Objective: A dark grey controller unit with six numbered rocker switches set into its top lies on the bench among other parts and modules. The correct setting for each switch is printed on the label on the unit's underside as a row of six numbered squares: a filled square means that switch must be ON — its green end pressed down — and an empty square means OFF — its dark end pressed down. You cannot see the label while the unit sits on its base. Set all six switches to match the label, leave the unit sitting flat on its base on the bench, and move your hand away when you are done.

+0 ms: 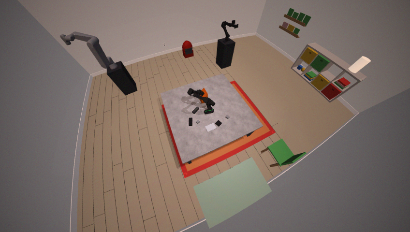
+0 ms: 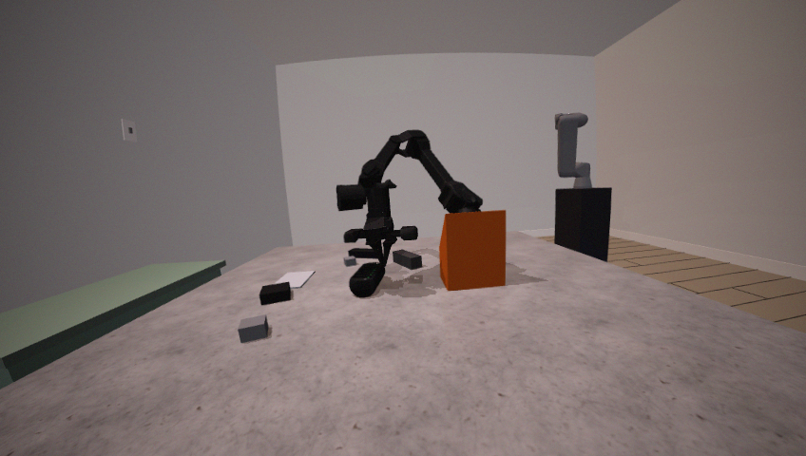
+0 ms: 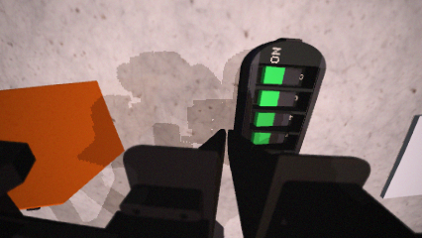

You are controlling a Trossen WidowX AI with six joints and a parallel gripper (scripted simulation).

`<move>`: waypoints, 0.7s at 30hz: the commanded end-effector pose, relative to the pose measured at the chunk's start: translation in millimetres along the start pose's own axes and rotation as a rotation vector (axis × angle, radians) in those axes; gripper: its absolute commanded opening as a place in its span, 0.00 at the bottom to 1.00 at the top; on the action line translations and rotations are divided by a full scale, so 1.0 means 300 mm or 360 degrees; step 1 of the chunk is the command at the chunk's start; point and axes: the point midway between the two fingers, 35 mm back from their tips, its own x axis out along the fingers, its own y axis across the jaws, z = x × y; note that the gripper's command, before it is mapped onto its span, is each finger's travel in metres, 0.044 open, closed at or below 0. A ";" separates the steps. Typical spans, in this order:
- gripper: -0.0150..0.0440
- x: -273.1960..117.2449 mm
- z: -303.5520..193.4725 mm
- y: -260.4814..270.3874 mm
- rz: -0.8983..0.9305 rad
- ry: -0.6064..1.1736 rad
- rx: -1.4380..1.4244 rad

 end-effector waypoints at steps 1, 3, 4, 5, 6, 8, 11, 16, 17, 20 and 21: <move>0.39 -0.046 0.003 -0.003 -0.0002 -0.0005 0.0000; 0.48 -0.117 0.004 -0.002 -0.0001 -0.0005 0.0000; 0.52 -0.144 0.003 -0.001 -0.0001 -0.0005 0.0000; 0.57 -0.161 0.001 0.001 -0.0001 -0.0004 0.0001; 0.61 -0.167 0.001 0.001 -0.0001 -0.0003 0.0001; 0.70 -0.167 0.001 0.001 -0.0001 -0.0003 0.0001; 0.83 -0.166 0.001 0.001 -0.0001 -0.0003 0.0001; 0.79 -0.166 0.002 0.000 -0.0001 -0.0004 0.0000; 0.74 -0.166 0.002 0.000 -0.0001 -0.0004 0.0000; 0.61 -0.166 0.002 0.000 -0.0001 -0.0004 0.0000; 0.57 -0.166 0.002 0.000 -0.0001 -0.0004 0.0000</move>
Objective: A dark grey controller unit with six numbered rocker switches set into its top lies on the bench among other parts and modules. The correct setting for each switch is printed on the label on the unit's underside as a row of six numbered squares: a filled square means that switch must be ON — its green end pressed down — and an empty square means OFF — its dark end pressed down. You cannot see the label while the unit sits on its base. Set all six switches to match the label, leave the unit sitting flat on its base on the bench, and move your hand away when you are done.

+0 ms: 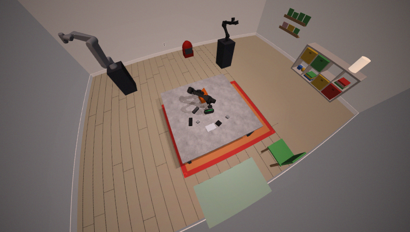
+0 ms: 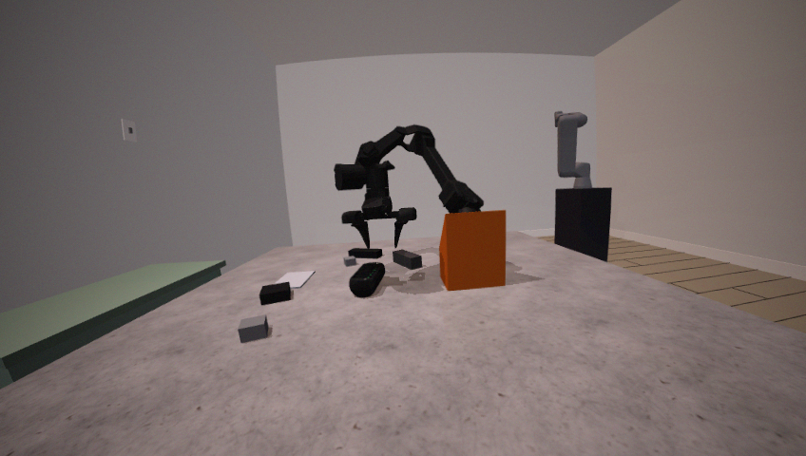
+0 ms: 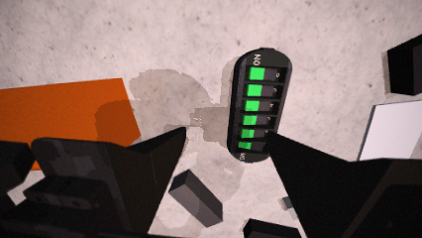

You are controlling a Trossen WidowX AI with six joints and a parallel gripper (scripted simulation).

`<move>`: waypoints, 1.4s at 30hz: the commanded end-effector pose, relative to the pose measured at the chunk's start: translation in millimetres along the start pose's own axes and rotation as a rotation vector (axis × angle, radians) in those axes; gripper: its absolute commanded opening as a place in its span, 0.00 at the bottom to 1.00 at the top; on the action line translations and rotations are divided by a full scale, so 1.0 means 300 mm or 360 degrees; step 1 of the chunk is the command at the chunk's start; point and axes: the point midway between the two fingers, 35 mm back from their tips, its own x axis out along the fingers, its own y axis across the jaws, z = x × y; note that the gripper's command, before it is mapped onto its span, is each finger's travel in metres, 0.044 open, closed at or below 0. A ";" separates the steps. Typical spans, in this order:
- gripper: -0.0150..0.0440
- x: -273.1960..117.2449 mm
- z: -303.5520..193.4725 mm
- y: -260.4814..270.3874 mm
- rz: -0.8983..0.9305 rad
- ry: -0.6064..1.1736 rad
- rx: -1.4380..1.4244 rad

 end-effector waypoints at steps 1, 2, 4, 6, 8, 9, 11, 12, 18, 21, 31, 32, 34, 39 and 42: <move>0.52 -0.003 0.001 0.001 0.0004 -0.0005 0.0004; 0.48 -0.003 0.001 0.001 0.0004 -0.0005 0.0004; 0.39 -0.003 0.001 0.001 0.0004 -0.0005 0.0004; 0.30 -0.003 0.001 0.001 0.0004 -0.0005 0.0004; 0.25 -0.003 0.001 0.001 0.0004 -0.0005 0.0004; 0.25 -0.003 0.001 0.001 0.0004 -0.0005 0.0004; 0.25 -0.003 0.001 0.001 0.0004 -0.0005 0.0004; 0.25 -0.003 0.001 0.001 0.0004 -0.0005 0.0004; 0.25 -0.003 0.001 0.001 0.0004 -0.0005 0.0004; 0.25 -0.003 0.001 0.001 0.0004 -0.0005 0.0004; 0.70 -0.002 0.000 0.000 0.0001 -0.0001 0.0000; 0.74 -0.002 0.000 0.000 0.0001 -0.0001 0.0000; 0.83 -0.002 0.000 0.000 0.0001 -0.0001 0.0000; 1.00 -0.002 0.000 0.000 0.0001 -0.0001 0.0000; 0.91 0.011 0.015 0.001 -0.0028 -0.0001 -0.0001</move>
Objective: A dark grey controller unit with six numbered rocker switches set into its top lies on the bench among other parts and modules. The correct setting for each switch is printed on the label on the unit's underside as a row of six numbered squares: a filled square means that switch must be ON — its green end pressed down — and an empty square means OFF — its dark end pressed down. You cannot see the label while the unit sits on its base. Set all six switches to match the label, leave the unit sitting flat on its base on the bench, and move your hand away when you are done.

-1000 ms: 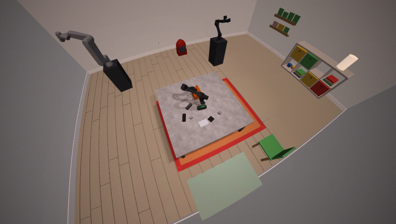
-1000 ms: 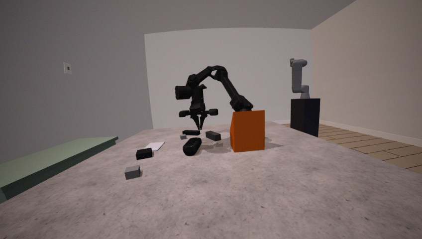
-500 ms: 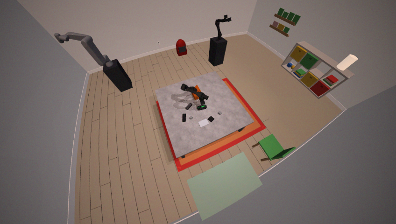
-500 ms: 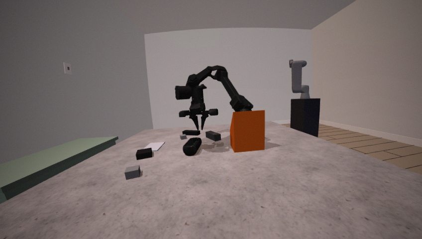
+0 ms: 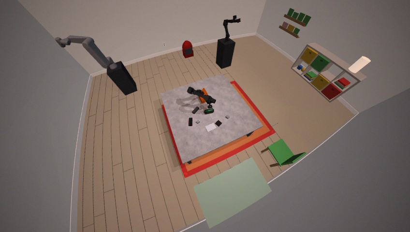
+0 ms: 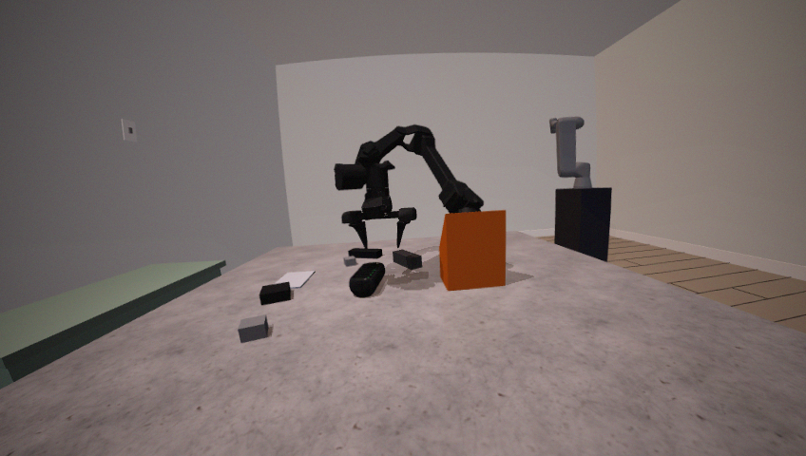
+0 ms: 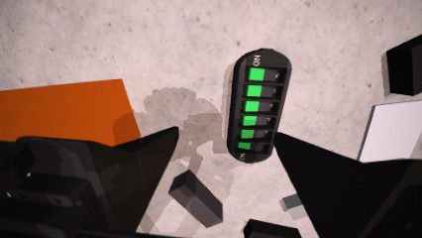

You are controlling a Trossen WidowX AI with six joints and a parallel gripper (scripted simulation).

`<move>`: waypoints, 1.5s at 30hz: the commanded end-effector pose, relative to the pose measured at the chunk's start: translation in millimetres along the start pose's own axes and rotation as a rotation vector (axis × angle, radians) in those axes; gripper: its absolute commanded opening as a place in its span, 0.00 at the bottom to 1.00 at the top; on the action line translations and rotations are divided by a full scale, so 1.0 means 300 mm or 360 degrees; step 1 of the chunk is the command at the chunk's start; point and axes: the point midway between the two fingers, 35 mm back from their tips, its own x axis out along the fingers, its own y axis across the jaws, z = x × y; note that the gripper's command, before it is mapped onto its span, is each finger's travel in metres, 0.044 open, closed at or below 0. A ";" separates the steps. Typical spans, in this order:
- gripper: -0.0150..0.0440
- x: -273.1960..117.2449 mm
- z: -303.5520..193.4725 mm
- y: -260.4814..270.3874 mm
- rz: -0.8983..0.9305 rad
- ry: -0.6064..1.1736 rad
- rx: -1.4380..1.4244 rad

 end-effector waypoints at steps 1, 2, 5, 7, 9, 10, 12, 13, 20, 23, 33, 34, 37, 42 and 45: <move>0.87 0.026 0.030 0.002 -0.0062 0.0001 -0.0004; 0.82 0.045 0.050 0.005 -0.0107 0.0000 -0.0005; 0.69 0.095 0.103 0.017 -0.0239 0.0000 -0.0004; 0.60 0.125 0.130 0.028 -0.0326 0.0000 -0.0001; 0.51 0.152 0.152 0.042 -0.0411 0.0001 0.0004; 0.47 0.162 0.159 0.048 -0.0444 0.0002 0.0007; 0.38 0.169 0.164 0.053 -0.0471 0.0003 0.0009; 0.33 0.169 0.164 0.053 -0.0471 0.0003 0.0009; 0.25 0.169 0.164 0.053 -0.0471 0.0003 0.0009; 0.25 0.169 0.164 0.053 -0.0471 0.0003 0.0009; 0.25 0.194 0.167 0.051 -0.0470 0.0001 0.0008; 0.25 0.199 0.167 0.051 -0.0469 0.0000 0.0008; 0.25 0.216 0.168 0.050 -0.0469 0.0000 0.0008; 0.25 0.243 0.169 0.049 -0.0469 -0.0001 0.0008; 0.25 0.260 0.169 0.049 -0.0469 0.0000 0.0009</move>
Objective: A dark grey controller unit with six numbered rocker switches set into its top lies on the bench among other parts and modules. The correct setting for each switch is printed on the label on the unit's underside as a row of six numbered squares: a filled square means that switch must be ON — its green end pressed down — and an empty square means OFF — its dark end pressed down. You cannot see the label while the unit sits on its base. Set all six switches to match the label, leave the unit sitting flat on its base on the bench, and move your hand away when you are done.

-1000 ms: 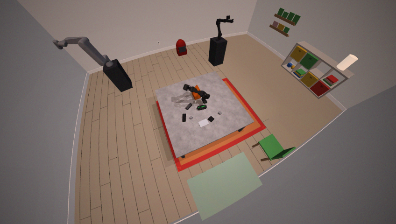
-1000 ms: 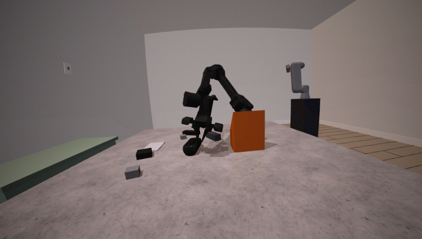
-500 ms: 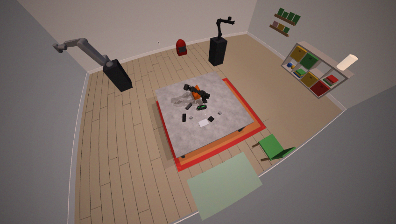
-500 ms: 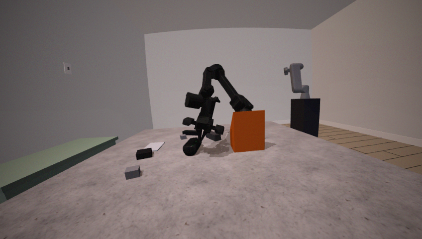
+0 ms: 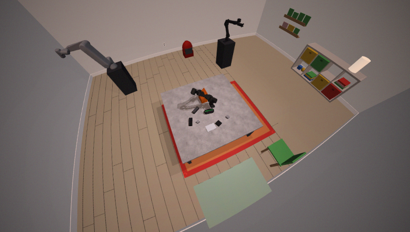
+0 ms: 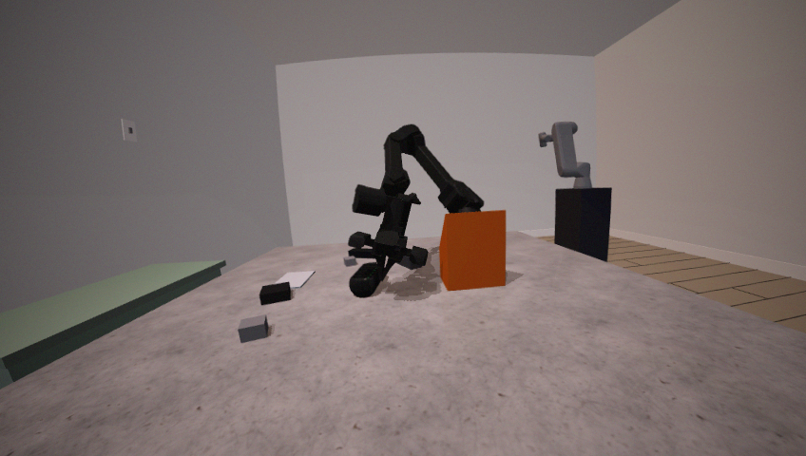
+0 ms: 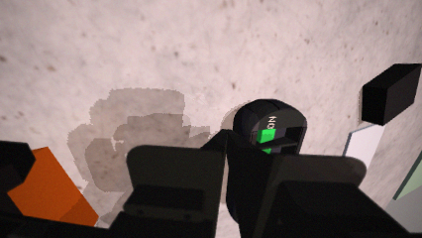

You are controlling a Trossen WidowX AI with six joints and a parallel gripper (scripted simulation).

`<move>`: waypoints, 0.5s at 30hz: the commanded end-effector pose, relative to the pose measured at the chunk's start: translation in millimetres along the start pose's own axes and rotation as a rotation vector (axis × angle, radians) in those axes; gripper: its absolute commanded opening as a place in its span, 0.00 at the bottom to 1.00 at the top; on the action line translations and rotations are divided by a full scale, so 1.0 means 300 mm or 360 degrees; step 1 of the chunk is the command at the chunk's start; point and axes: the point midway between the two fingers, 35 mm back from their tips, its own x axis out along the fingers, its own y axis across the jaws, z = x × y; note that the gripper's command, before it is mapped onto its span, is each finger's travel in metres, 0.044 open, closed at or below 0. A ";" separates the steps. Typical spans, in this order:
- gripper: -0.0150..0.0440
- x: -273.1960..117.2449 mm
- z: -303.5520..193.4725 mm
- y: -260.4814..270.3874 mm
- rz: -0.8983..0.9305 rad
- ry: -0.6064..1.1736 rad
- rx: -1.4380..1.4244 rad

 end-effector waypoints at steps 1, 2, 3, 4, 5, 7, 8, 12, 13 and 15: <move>0.25 0.027 -0.004 0.010 0.0001 0.0009 -0.0007; 0.25 0.032 -0.004 0.012 0.0001 0.0009 -0.0007; 0.25 0.037 -0.004 0.014 0.0001 0.0010 -0.0007; 0.25 0.042 -0.004 0.015 0.0001 0.0010 -0.0007; 0.25 0.047 -0.004 0.017 0.0001 0.0010 -0.0007; 0.25 0.056 -0.005 0.020 0.0000 0.0010 -0.0007; 0.25 0.061 -0.005 0.022 0.0000 0.0011 -0.0008; 0.25 0.080 -0.008 0.029 0.0000 0.0012 -0.0008; 0.25 0.085 -0.008 0.031 -0.0001 0.0013 -0.0008; 0.25 0.094 -0.010 0.035 -0.0001 0.0014 -0.0009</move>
